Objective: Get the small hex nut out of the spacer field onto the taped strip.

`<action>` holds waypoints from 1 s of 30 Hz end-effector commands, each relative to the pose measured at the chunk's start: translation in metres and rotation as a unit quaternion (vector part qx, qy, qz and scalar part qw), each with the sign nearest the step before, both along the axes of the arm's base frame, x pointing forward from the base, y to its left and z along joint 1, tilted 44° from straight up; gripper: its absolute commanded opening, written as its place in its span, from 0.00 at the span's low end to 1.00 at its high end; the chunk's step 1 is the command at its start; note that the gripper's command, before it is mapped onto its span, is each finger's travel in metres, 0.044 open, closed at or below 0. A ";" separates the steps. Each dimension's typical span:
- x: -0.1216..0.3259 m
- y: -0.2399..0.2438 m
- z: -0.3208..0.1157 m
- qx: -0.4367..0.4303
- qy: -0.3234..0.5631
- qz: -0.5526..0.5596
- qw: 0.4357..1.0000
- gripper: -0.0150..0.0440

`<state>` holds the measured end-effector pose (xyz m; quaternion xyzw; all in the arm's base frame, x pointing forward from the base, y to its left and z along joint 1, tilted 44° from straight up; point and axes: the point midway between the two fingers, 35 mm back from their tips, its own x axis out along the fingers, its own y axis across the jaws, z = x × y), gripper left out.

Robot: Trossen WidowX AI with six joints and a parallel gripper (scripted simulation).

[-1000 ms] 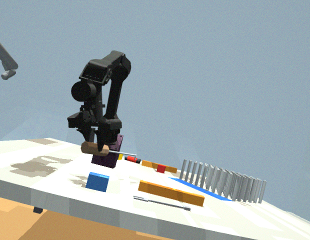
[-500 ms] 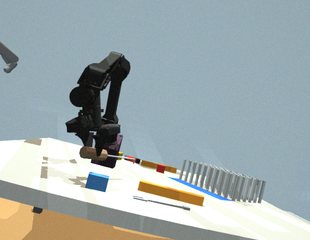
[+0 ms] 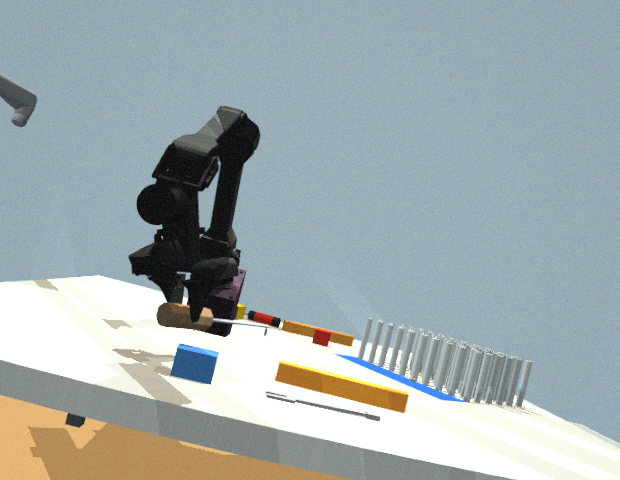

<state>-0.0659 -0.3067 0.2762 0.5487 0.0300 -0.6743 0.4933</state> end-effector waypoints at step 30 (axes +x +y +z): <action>-0.005 -0.019 -0.030 0.004 -0.003 -0.002 1.000 0.25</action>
